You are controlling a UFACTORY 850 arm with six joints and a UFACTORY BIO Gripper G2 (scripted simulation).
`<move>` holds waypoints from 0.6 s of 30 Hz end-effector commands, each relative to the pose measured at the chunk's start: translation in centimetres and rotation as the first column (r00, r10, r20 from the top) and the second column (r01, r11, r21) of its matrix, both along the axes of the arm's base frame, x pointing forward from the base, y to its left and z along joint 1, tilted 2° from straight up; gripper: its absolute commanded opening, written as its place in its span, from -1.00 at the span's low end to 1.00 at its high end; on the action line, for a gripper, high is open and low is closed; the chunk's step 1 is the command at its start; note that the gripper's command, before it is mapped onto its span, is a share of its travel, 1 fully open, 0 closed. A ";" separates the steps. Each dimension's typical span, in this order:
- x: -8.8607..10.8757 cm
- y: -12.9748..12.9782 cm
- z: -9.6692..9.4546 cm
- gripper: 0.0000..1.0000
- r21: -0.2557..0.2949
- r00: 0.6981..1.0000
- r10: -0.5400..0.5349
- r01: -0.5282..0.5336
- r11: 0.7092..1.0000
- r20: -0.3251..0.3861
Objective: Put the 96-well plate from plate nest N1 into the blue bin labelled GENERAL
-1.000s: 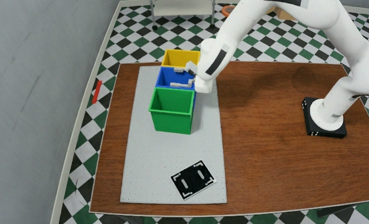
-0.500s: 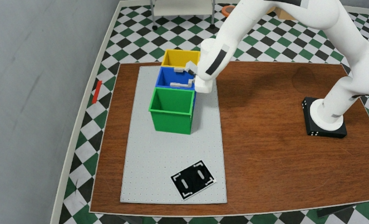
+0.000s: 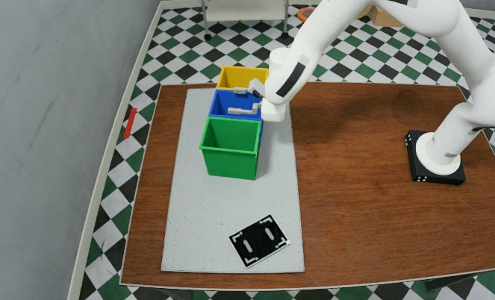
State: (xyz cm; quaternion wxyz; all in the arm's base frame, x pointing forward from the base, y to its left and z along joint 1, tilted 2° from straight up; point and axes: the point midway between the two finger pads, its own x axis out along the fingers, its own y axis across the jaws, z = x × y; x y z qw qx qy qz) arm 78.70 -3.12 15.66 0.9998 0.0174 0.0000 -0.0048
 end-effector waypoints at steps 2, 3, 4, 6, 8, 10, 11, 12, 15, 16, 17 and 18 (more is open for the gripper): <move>0.1 0.0 0.9 -0.64 0.000 1.000 0.000 0.000 1.000 0.003; 0.1 0.0 1.0 -0.64 0.000 1.000 0.000 0.000 1.000 0.003; 0.1 0.0 1.2 -0.64 0.000 1.000 0.000 0.000 1.000 0.003; 0.1 -0.1 1.5 -0.64 0.000 1.000 0.000 0.000 1.000 0.003; 0.1 -0.1 1.9 -0.64 0.000 1.000 0.000 0.000 1.000 0.003; 0.1 -0.1 2.0 -0.64 0.000 1.000 0.000 0.000 1.000 0.003; 0.1 -0.1 2.0 -0.64 0.000 1.000 0.000 0.000 1.000 0.003; 0.1 -0.1 2.0 -0.64 0.000 1.000 0.000 0.000 1.000 0.003; 0.1 -0.1 2.0 -0.64 0.000 1.000 0.000 0.000 1.000 0.003; 0.1 -0.1 2.0 -0.64 0.000 1.000 0.000 0.000 1.000 0.003; 0.1 -0.1 2.0 -0.64 0.000 1.000 0.000 0.000 1.000 0.003; 0.1 -0.1 2.0 -0.64 0.000 1.000 0.000 0.000 1.000 0.003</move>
